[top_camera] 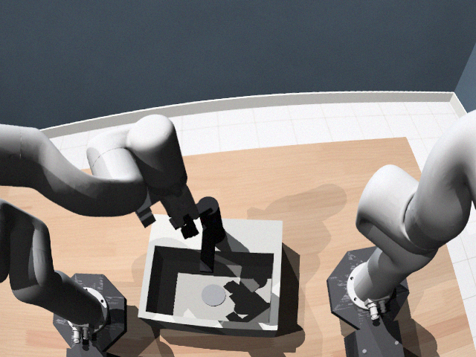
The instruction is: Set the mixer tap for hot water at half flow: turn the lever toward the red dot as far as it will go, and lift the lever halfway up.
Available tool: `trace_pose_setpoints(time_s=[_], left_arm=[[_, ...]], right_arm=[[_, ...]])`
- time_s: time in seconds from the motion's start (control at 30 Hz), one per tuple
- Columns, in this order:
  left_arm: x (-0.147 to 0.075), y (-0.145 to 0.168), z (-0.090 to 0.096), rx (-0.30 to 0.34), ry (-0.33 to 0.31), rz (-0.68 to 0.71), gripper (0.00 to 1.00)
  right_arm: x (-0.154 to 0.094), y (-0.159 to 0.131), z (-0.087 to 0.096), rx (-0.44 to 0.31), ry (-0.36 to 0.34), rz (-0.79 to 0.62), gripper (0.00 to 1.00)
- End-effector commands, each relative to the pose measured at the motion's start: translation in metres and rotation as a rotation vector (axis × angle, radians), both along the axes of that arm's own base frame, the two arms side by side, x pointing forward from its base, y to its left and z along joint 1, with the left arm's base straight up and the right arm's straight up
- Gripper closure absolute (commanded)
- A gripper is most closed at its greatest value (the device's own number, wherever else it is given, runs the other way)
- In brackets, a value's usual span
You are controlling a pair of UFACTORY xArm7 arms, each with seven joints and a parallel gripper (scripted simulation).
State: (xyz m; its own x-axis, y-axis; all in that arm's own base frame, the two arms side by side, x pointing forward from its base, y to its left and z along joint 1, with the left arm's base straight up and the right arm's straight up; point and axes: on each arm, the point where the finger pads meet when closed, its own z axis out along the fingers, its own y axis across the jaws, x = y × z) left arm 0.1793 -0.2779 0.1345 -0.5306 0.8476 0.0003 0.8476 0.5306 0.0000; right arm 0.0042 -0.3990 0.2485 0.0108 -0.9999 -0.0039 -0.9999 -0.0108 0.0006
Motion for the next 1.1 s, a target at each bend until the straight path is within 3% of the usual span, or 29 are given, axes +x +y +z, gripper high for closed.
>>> trace_pose_setpoints(time_s=[0.0, 0.7, 1.07], left_arm=[[0.001, -0.001, 0.001, -0.003, -0.002, 0.000, 0.36], [0.001, -0.001, 0.008, -0.003, -0.002, 0.000, 0.36], [0.001, -0.001, 0.034, -0.003, -0.002, 0.000, 0.36]], right_arm=[[0.000, -0.001, 0.001, -0.004, -0.001, 0.000, 0.00], [0.000, -0.001, 0.001, -0.004, -0.001, 0.000, 0.00], [0.000, -0.001, 0.001, -0.004, -0.001, 0.000, 0.00]])
